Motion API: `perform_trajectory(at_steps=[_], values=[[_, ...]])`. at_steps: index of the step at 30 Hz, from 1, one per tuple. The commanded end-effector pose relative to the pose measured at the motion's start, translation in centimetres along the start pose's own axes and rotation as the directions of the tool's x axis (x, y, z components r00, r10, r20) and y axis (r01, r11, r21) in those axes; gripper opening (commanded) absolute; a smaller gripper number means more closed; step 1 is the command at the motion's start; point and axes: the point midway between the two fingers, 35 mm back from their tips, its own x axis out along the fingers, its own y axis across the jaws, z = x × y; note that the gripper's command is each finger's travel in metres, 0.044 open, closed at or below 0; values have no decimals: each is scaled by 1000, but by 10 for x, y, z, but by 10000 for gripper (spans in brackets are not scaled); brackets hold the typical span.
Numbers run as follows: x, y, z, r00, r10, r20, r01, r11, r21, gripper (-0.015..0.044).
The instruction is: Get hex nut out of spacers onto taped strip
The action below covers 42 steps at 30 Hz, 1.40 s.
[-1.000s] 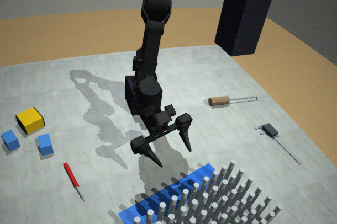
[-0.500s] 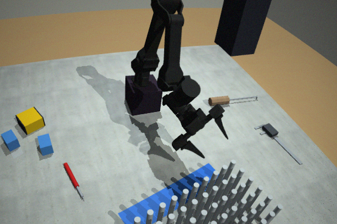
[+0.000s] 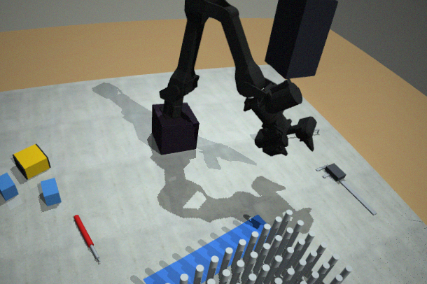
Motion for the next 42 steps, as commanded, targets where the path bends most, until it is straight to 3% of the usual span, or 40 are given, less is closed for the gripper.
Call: perform_trajectory(at_steps=[1,12,22,27,39,42], values=[[-3,-25,-69,988,-145,-60,157,945,285,440],[-44,-87,-174,913,-397,-95,344,622,703,440],[-44,-91,-176,910,-403,-94,345,612,712,440],[-9,-132,-164,910,-404,-94,345,611,712,440],[-7,-134,-163,910,-404,-94,345,611,712,440],[-7,-134,-163,910,-404,-94,345,611,712,361]])
